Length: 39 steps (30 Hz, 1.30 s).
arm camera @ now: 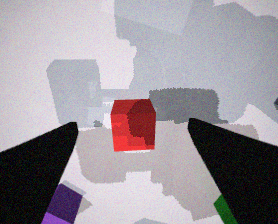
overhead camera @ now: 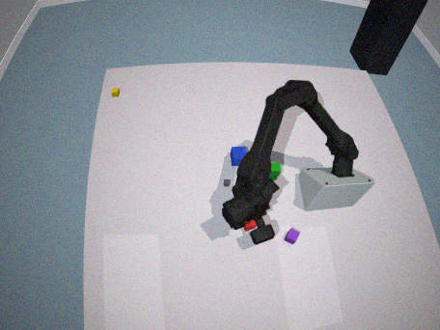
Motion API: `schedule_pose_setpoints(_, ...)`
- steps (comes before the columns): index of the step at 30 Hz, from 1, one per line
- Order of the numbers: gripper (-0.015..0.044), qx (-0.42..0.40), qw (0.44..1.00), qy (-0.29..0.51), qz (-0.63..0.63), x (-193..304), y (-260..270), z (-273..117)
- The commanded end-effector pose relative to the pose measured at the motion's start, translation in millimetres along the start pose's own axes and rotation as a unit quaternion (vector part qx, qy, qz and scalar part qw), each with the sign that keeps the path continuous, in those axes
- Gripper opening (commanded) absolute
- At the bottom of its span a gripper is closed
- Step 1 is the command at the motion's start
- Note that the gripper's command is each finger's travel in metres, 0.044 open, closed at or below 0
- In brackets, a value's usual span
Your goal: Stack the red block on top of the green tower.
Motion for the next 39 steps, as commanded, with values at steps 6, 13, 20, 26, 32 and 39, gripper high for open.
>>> schedule_pose_setpoints(6, 0.0440, 0.005, 1.000, 0.003, -0.008, 3.8, 0.3, 16.5)
schedule_pose_setpoints(13, 0.0440, 0.005, 1.000, 0.003, -0.008, 4.0, 0.2, 18.8)
schedule_pose_setpoints(20, 0.0440, 0.005, 1.000, 0.003, -0.008, 4.0, 0.2, 18.8)
schedule_pose_setpoints(26, 0.0387, 0.003, 1.000, 0.004, -0.004, 3.8, -0.2, 18.5)
schedule_pose_setpoints(32, 0.0230, 0.003, 1.000, 0.004, -0.004, 3.8, -0.2, 18.5)
schedule_pose_setpoints(39, 0.0125, 0.003, 1.000, 0.004, -0.004, 3.8, -0.2, 18.5)
Point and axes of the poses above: the point midway between the two fingers, 35 mm back from their tips, its own z axis out along the fingers, its own y axis across the jaws, x = y × z, the point moved 2 cm from there along -z, back along the fingers, and after that the axes turned 11 degrees about z, right-handed, at the moved point
